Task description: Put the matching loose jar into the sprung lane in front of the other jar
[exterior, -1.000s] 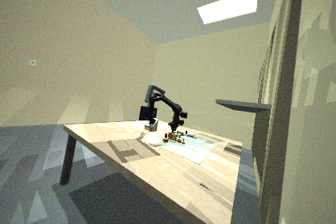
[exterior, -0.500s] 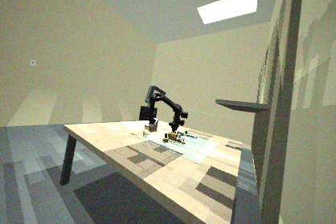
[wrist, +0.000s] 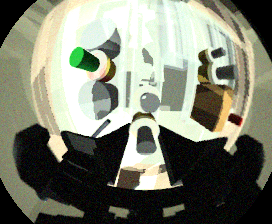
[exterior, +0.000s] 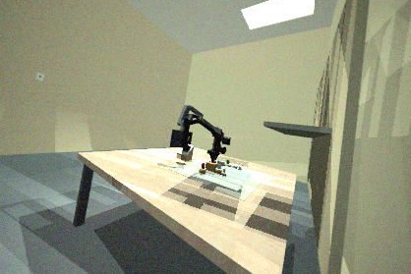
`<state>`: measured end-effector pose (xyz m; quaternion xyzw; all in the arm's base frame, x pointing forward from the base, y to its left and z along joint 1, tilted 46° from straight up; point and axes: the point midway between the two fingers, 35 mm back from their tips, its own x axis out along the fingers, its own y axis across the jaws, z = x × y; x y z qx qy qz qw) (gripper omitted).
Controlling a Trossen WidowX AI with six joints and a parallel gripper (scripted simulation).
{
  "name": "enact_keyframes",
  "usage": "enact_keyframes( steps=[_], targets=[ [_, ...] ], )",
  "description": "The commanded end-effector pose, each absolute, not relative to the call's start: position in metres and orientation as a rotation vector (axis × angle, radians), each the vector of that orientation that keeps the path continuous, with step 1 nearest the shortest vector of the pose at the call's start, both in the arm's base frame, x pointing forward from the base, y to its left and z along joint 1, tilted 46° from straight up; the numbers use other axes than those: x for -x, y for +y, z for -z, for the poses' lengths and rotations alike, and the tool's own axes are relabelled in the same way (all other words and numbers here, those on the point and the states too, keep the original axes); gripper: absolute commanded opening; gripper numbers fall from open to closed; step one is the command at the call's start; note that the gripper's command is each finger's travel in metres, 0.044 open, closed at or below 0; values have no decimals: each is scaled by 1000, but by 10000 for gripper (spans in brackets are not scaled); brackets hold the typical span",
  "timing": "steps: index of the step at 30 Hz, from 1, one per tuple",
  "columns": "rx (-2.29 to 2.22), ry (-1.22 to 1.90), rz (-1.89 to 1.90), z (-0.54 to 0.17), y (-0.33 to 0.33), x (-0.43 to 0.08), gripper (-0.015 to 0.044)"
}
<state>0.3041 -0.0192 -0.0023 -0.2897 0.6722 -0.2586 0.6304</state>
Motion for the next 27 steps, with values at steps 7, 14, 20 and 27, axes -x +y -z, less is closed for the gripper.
enact_keyframes(
  steps=[7, 14, 20, 27],
  targets=[
    [661, 1518, 594, -1, -18, -314, 0],
    [661, 1518, 594, -1, -18, -316, 0],
    [661, 1518, 594, -1, -18, -318, 0],
    [661, 1518, 594, -2, -18, -321, 0]
  ],
)
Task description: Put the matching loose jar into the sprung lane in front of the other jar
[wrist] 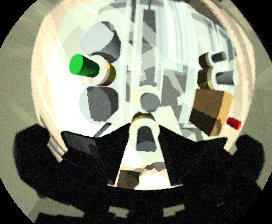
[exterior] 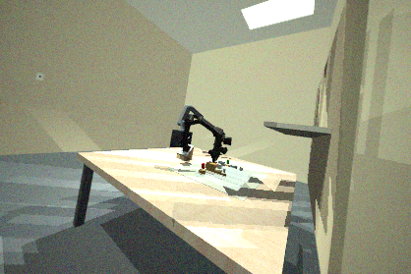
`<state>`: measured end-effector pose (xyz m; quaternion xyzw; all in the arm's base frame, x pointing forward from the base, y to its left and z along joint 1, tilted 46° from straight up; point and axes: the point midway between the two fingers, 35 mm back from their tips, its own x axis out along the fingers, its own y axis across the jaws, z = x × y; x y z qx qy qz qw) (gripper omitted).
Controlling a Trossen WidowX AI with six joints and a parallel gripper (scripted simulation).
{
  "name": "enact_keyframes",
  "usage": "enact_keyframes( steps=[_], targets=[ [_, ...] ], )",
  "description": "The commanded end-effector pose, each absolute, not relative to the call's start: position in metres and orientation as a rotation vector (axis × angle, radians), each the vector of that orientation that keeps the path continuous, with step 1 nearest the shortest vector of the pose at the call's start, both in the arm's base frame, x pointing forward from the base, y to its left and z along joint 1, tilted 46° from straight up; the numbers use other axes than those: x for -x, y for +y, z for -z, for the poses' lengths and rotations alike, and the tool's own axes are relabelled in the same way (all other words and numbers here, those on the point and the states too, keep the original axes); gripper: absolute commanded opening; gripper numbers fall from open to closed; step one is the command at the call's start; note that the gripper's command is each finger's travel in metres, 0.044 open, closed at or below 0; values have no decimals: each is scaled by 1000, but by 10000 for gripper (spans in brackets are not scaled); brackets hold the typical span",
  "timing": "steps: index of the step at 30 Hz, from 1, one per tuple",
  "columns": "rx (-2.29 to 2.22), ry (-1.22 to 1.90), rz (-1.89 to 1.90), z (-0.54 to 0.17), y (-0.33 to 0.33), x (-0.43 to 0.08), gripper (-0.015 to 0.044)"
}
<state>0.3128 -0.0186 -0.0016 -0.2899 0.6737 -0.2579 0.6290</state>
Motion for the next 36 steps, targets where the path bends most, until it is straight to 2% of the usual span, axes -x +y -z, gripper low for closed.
enact_keyframes(
  steps=[1, 36],
  targets=[
    [661, 1518, 594, -2, -17, -321, 0],
    [661, 1517, 595, -4, -17, -332, 0]
  ],
)
